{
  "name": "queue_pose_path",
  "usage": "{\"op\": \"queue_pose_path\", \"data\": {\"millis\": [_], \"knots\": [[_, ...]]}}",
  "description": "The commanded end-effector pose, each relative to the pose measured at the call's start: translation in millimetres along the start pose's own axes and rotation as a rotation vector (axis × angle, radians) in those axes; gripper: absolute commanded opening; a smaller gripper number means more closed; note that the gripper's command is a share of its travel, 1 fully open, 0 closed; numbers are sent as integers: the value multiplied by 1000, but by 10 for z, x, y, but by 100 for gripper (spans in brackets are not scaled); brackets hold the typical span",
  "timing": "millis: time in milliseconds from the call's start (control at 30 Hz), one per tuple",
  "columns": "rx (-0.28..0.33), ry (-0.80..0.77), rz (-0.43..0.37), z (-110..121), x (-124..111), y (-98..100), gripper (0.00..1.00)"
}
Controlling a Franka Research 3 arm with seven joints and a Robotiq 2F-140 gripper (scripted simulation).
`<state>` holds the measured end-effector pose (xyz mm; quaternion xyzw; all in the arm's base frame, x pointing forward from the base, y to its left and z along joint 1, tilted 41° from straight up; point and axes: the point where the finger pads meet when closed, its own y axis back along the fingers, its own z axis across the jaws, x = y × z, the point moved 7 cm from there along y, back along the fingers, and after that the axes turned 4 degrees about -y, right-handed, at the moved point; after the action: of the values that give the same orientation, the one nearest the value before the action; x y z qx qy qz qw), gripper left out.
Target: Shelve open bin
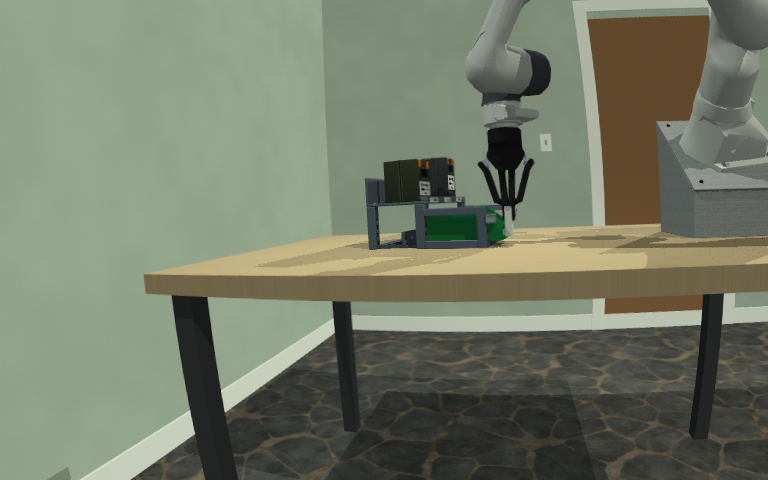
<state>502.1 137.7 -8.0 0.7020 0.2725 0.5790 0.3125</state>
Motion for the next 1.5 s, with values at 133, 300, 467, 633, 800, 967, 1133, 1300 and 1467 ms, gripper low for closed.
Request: {"op": "queue_pose_path", "data": {"millis": [133,300,467,633,800,967,1133,1300,1467], "knots": [[5,-11,1,40,8,-11,0],[5,-11,1,70,10,-11,0],[5,-11,1,107,12,-12,0],[5,-11,1,144,15,-13,0],[5,-11,1,166,16,-13,0],[5,-11,1,202,18,-14,0],[5,-11,1,235,20,-15,0],[5,-11,1,255,21,-15,0],[5,-11,1,284,23,-16,0]]}}
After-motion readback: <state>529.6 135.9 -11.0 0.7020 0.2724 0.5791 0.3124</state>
